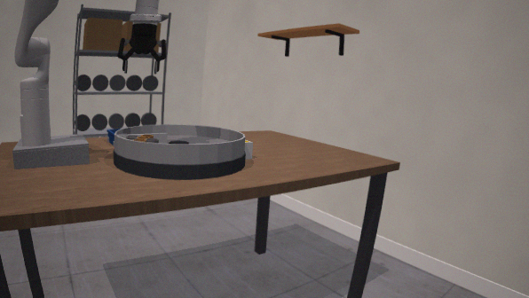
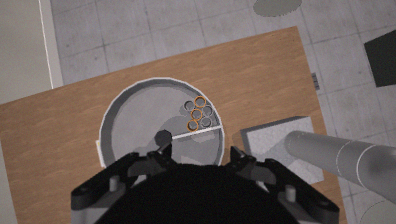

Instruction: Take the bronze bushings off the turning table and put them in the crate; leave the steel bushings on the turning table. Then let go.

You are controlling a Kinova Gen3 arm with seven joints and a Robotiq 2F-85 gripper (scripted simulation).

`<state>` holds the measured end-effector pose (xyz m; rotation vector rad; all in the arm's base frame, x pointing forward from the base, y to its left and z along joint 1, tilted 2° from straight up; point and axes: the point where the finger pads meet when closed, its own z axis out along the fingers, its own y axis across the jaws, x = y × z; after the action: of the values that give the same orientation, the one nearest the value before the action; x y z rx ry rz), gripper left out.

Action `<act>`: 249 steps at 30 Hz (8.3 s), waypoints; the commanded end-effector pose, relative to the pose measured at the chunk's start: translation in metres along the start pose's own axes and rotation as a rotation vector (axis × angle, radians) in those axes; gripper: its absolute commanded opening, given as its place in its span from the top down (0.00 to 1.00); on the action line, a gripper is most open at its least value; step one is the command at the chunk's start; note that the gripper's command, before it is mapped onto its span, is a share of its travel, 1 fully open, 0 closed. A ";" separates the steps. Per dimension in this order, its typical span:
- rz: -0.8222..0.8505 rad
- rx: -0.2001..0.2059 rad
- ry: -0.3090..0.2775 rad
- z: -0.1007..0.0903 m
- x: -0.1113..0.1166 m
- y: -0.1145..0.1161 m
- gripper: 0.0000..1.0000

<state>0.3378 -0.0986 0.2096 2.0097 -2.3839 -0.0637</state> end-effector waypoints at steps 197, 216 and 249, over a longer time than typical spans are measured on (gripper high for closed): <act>0.000 0.001 0.000 0.000 0.000 0.000 0.00; -0.002 0.003 0.000 0.014 -0.002 -0.002 0.00; -0.024 0.008 -0.001 0.065 -0.010 -0.010 0.00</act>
<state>0.3460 -0.0891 0.1435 2.0419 -2.3646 -0.0578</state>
